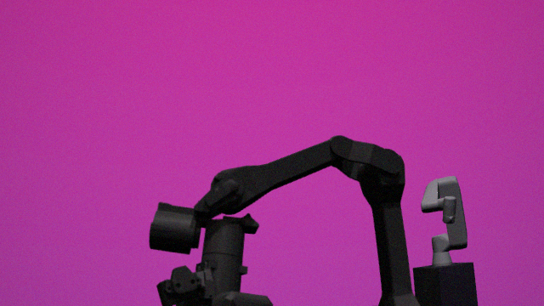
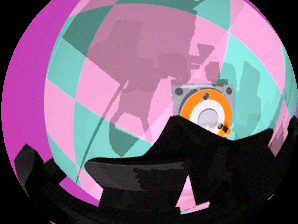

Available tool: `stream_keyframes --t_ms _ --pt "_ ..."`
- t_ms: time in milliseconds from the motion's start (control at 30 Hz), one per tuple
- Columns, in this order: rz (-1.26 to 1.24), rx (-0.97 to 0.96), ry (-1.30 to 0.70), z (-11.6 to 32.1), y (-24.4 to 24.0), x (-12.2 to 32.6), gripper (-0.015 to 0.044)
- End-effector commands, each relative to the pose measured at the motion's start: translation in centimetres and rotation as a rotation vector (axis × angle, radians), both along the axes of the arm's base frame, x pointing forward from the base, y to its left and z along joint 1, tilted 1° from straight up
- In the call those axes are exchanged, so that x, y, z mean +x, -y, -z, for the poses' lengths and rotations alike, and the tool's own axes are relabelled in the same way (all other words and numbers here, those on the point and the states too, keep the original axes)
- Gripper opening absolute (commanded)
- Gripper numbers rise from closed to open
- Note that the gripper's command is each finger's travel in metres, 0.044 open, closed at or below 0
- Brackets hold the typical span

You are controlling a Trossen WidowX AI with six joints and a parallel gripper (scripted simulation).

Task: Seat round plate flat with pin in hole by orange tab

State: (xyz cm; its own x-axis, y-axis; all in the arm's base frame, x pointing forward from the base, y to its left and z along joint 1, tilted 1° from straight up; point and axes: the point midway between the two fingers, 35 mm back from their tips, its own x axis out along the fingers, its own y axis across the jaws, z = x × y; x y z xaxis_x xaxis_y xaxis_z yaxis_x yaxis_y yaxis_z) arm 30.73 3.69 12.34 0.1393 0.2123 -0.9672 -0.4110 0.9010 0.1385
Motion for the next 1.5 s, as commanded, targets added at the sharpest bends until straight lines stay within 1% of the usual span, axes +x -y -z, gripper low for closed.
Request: stream_keyframes --t_ms 0,167,400,767,1467 --pt "0.324 -0.128 -0.111 1.6 7.2 1.6 0.0000" --pt "0.484 -0.194 -0.167 2.5 11.0 1.6 0.0000" --pt "0.484 -0.194 -0.167 2.6 11.0 1.7 0.0000" --pt "0.484 -0.194 -0.167 7.3 11.1 1.8 0.0000" --pt "0.484 -0.194 -0.168 7.4 11.3 -0.2 0.0000"
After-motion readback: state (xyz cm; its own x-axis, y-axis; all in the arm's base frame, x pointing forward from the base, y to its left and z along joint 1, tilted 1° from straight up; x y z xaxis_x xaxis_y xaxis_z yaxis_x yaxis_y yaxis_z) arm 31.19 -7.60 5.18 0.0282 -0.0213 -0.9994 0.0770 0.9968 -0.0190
